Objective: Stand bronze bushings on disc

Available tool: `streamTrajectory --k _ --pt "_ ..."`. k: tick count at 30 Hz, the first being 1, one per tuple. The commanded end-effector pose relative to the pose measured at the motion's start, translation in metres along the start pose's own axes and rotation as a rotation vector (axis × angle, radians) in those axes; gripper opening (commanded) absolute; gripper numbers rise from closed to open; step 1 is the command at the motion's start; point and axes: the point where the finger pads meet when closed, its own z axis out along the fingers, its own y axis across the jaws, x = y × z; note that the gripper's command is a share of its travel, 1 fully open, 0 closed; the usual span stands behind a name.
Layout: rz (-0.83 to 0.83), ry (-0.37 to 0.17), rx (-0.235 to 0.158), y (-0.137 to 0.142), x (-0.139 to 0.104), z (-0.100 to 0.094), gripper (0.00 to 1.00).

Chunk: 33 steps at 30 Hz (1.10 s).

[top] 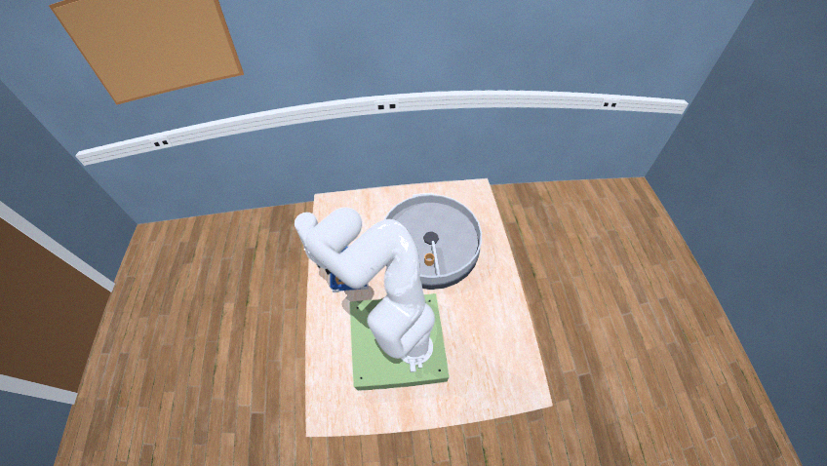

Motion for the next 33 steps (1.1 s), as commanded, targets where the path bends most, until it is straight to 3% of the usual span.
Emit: streamTrajectory --k 1,23,33 --pt "-0.055 0.0 0.004 -0.0007 0.0005 -0.0014 0.48" --pt "-0.449 0.001 0.004 0.0039 0.0053 -0.0014 0.48" --pt "-0.78 0.002 0.004 0.0078 0.0094 -0.0014 0.48"
